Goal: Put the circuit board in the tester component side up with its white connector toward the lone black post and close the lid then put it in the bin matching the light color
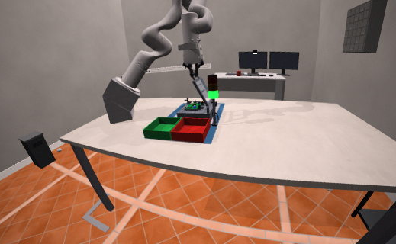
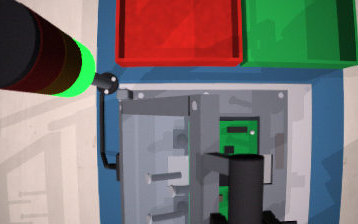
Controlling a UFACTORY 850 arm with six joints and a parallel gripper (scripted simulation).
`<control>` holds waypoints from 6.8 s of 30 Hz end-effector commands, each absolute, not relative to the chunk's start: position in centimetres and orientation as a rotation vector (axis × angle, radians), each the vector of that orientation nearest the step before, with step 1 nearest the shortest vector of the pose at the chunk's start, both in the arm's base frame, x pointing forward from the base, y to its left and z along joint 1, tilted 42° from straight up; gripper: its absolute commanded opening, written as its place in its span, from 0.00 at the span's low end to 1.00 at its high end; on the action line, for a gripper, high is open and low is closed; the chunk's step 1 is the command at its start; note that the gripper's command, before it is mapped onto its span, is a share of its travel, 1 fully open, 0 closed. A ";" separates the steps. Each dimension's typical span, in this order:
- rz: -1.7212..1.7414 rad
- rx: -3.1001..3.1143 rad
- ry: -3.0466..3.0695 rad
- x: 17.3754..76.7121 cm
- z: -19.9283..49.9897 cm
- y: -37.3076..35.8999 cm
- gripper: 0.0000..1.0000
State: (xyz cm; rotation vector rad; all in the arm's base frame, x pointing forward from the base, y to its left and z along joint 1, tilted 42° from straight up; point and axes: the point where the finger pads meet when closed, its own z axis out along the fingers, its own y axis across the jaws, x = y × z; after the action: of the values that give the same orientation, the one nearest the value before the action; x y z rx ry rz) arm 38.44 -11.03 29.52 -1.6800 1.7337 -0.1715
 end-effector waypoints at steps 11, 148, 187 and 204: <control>-0.173 -1.680 1.733 38.5 29.6 -11.1 0.00; -0.173 -1.680 1.733 42.5 34.3 -12.6 0.00; -0.173 -1.680 1.733 44.7 36.0 -13.2 0.00; -0.173 -1.680 1.733 46.8 37.3 -13.5 0.00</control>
State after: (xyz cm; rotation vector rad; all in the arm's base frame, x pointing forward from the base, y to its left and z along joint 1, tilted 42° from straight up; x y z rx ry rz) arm 46.74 -13.41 37.16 -1.6802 1.7339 -0.1707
